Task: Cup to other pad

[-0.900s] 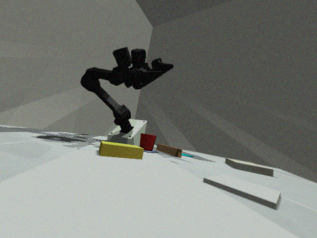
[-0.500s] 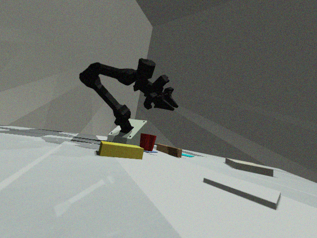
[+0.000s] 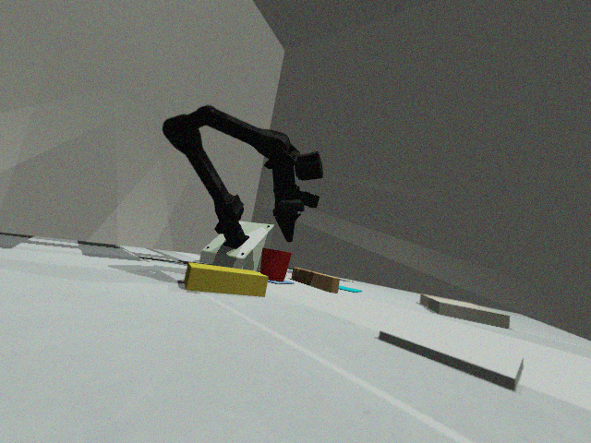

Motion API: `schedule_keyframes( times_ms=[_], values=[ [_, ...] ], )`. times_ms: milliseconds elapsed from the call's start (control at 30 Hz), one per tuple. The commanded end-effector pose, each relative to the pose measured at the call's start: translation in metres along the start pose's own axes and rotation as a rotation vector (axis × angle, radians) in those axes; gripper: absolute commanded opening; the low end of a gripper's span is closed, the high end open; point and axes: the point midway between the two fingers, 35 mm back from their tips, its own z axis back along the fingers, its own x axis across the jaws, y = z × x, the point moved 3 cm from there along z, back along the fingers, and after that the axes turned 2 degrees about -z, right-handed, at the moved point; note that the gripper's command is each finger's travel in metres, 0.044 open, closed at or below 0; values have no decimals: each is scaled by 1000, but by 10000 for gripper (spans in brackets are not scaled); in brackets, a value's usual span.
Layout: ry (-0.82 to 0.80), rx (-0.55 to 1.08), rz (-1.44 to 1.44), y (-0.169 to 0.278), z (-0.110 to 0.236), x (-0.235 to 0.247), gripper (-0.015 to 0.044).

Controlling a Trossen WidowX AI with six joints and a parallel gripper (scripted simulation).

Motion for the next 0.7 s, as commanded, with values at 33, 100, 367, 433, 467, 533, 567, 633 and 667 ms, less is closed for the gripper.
schedule_keyframes(
  times_ms=[33,100,367,433,467,533,567,633,667],
  values=[
    [52,285,383,22,4,9,148],
    [52,285,383,23,4,9,148],
    [52,285,383,24,4,9,148],
    [52,285,383,24,4,9,148],
    [52,285,383,24,4,9,148],
    [52,284,383,24,2,9,148],
    [52,284,383,24,0,9,148],
    [51,283,383,25,-3,8,148],
    [51,283,383,25,-4,8,148]
  ],
)
